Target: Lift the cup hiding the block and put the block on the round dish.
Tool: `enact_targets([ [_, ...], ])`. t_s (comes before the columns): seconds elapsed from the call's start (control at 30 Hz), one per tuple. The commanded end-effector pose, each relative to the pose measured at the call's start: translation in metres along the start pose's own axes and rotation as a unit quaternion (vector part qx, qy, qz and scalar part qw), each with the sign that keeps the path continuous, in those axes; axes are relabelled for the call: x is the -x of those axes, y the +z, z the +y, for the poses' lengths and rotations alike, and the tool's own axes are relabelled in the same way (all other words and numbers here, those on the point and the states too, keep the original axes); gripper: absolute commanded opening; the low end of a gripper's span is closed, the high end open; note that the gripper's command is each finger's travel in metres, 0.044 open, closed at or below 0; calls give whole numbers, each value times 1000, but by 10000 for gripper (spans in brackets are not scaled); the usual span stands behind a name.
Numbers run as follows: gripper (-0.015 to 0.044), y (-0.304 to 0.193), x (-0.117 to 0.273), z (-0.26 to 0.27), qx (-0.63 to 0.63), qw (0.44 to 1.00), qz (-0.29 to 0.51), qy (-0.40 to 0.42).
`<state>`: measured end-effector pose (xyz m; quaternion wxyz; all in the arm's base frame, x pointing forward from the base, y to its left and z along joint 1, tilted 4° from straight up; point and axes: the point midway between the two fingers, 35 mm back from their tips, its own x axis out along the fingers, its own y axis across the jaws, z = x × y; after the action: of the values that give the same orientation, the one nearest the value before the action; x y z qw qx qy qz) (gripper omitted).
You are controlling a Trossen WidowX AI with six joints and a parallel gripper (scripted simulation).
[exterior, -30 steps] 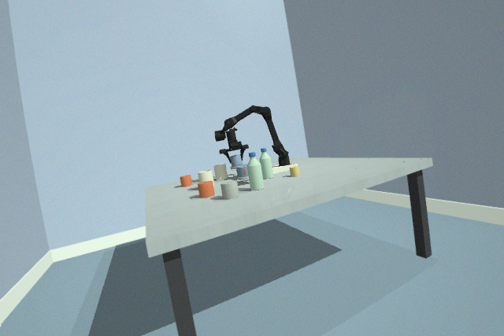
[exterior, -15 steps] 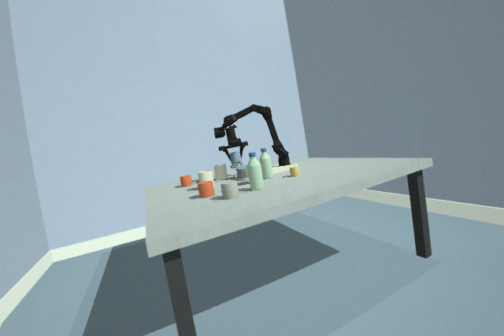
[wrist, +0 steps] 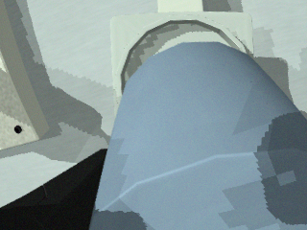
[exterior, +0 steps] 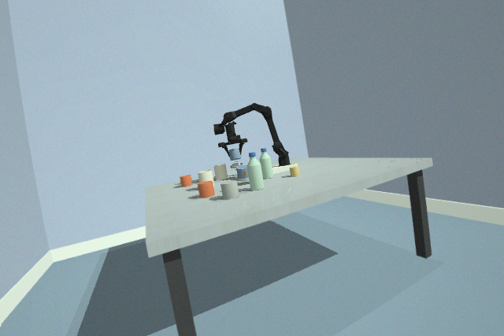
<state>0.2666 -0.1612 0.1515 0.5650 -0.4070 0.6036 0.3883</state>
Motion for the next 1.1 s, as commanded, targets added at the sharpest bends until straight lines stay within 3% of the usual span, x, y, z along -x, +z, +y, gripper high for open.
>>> enact_targets([
  [0.0,0,0,11,0,-3,1000,2,-9],
  [0.67,0,0,35,5,-3,1000,2,-9],
  [1.07,0,1,29,5,0,1000,0,-1],
])
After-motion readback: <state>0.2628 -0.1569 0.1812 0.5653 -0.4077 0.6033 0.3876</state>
